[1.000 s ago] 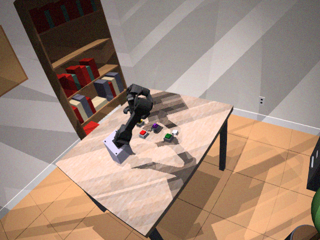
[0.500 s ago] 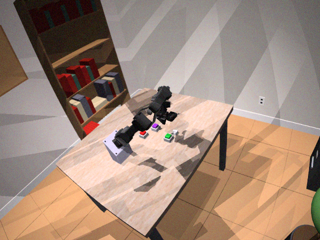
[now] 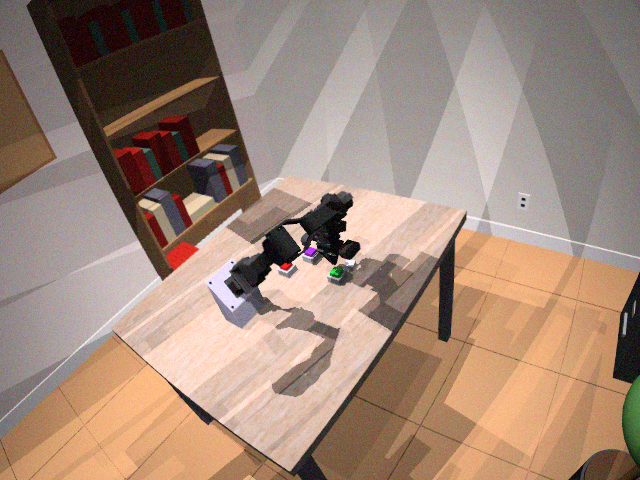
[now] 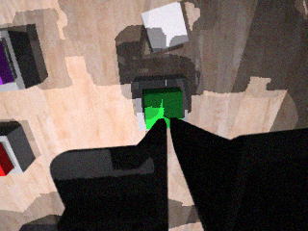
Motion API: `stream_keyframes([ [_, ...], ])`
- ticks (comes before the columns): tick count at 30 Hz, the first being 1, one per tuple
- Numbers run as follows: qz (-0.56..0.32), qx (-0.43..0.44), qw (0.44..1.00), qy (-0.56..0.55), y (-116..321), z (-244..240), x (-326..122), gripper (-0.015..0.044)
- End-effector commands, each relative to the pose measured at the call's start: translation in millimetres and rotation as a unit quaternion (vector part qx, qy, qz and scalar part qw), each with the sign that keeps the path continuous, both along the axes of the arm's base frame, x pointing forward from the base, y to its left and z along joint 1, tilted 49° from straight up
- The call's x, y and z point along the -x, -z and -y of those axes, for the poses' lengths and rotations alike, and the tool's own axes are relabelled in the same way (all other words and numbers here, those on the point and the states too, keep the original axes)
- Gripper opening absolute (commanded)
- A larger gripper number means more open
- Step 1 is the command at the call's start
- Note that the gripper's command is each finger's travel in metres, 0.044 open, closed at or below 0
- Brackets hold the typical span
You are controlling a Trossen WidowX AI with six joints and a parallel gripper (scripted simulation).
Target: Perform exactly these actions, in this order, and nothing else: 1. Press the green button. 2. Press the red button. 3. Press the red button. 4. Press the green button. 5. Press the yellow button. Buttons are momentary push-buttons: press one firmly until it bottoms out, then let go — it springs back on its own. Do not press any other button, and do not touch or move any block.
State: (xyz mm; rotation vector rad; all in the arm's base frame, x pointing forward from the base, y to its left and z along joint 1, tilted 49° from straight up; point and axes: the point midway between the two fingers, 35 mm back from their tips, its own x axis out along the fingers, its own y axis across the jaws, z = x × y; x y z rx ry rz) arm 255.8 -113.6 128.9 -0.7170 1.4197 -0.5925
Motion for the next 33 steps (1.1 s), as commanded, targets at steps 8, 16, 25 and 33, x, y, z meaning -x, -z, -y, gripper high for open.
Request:
stream_keyframes([
  [8,-0.001,0.004,1.0,-0.001,11,13,0,0.002],
  [16,-0.001,0.004,1.0,-0.001,19,23,-1,0.002],
  [25,-0.001,0.005,1.0,-0.001,23,28,-1,0.002],
  [33,-0.001,0.005,1.0,-0.001,23,28,-1,0.002],
])
